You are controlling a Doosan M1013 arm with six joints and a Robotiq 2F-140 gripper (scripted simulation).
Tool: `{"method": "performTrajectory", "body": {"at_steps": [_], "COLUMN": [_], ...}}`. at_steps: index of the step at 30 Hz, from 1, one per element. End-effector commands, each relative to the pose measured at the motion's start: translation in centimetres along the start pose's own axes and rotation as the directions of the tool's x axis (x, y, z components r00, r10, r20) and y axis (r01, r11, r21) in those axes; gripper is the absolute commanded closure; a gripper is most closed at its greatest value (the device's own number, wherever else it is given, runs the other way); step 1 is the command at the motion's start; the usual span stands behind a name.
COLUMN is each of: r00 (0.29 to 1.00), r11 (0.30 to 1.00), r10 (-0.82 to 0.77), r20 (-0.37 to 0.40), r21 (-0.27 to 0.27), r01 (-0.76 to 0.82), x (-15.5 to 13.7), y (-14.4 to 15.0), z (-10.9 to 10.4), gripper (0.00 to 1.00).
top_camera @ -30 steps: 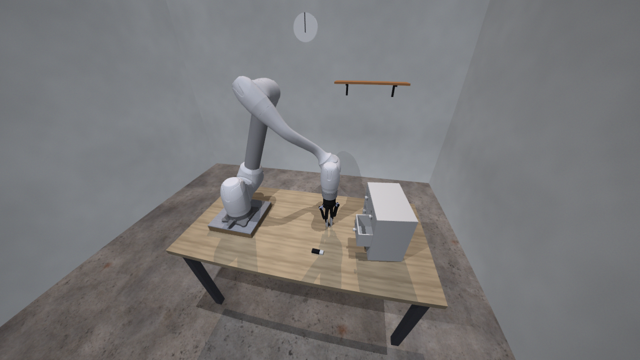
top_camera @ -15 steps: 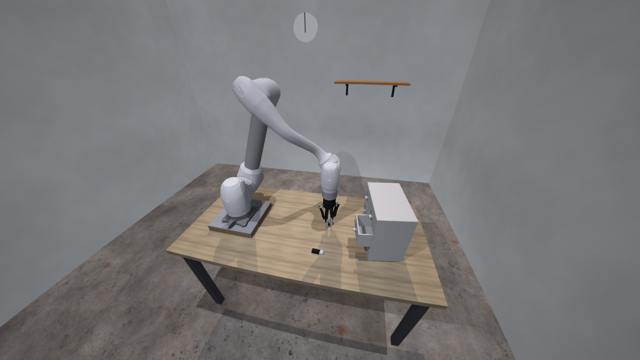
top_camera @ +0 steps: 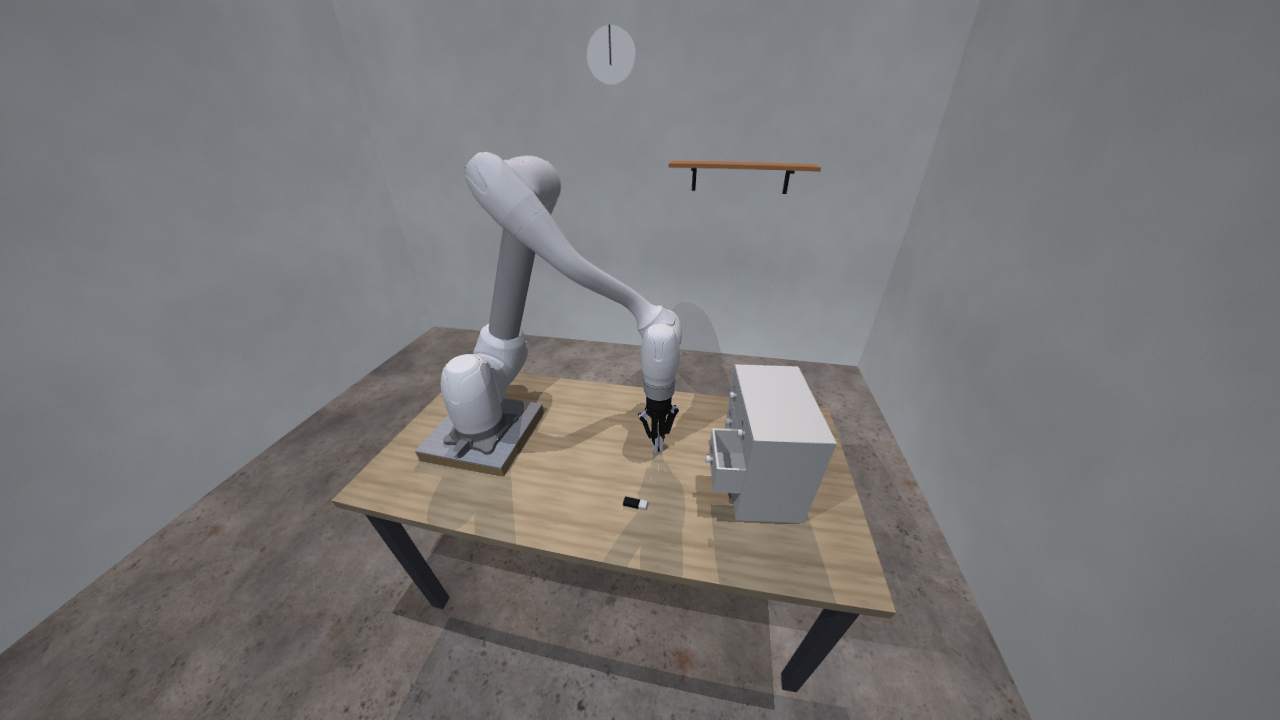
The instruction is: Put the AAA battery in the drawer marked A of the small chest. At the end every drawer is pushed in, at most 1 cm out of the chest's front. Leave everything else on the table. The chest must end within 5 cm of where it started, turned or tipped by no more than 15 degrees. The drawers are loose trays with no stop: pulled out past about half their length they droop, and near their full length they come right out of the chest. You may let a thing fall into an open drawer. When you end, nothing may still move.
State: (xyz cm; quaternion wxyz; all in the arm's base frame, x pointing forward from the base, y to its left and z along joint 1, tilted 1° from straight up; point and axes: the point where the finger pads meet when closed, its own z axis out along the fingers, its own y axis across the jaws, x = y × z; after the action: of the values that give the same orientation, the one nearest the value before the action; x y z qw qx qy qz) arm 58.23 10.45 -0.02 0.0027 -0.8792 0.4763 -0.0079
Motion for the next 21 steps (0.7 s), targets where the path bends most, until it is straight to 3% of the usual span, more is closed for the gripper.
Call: {"method": "performTrajectory", "body": {"at_steps": [1, 10, 18, 21], "r00": [1.0, 1.0, 1.0, 1.0], "r11": [1.0, 1.0, 1.0, 1.0], "r10": [0.0, 0.0, 0.0, 0.0], "r20": [0.0, 0.0, 0.0, 0.0], "r21": [0.0, 0.0, 0.0, 0.0], "r01": [0.0, 0.0, 0.0, 0.0], "x": [0.0, 0.0, 0.0, 0.0], "y": [0.0, 0.0, 0.0, 0.0], "z": [0.0, -0.5, -8.6, -10.0], "gripper": [0.97, 0.97, 0.97, 0.97]}}
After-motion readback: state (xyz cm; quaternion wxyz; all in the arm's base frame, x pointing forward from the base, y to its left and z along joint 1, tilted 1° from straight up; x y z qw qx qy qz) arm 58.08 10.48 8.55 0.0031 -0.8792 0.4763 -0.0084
